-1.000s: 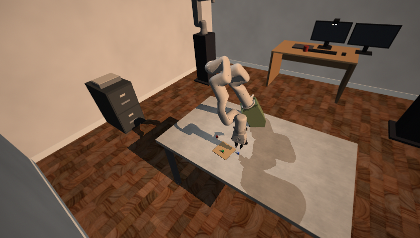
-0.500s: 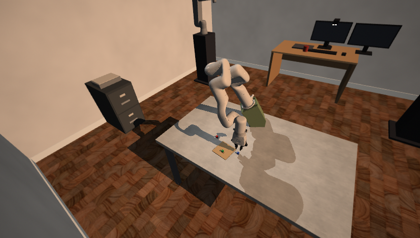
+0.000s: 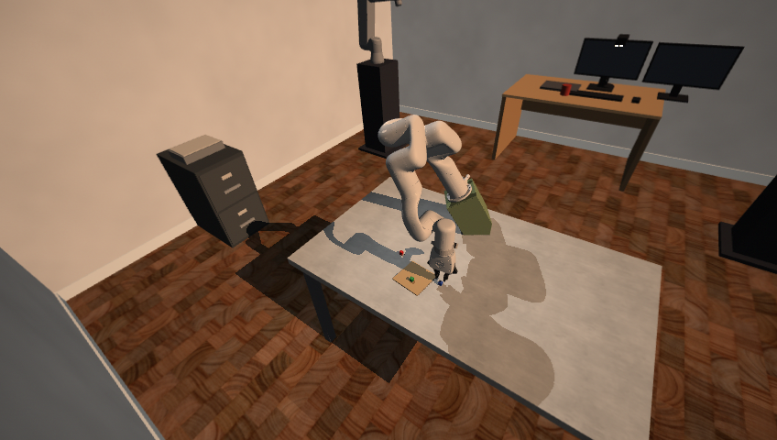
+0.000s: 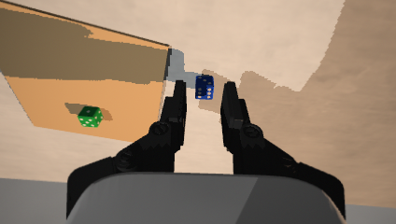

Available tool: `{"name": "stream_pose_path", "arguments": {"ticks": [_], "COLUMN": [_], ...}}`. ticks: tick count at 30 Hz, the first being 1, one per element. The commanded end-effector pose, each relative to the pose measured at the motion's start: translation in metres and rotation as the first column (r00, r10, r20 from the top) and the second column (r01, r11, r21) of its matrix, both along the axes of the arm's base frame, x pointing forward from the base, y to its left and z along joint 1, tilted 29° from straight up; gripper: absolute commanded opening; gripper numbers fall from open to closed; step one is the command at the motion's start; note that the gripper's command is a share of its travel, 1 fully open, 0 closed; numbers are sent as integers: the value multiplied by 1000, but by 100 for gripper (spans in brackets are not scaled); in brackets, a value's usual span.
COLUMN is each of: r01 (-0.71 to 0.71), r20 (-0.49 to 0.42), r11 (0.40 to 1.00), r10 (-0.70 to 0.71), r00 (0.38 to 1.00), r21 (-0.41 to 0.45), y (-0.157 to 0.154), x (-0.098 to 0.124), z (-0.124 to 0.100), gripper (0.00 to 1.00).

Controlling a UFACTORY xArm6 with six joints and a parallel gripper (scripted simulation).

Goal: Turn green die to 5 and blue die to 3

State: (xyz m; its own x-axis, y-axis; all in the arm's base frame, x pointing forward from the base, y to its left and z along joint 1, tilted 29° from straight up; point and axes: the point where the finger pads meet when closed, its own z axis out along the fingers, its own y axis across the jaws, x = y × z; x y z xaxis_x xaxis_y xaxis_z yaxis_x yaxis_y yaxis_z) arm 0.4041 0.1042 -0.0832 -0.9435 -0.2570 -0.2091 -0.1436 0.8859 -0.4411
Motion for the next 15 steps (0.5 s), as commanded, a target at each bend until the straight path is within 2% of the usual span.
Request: {"name": "stream_pose_path", "arguments": {"ticks": [1,15], "r01": [-1,-1], "r20": [3,3], "r11": [1000,1000], "r10": [1,1], "r00": [1000,1000], "r21": [2,2], "y": [0,-2], "x": [2,4], "z": [-2,-7], "gripper": [31,31]}}
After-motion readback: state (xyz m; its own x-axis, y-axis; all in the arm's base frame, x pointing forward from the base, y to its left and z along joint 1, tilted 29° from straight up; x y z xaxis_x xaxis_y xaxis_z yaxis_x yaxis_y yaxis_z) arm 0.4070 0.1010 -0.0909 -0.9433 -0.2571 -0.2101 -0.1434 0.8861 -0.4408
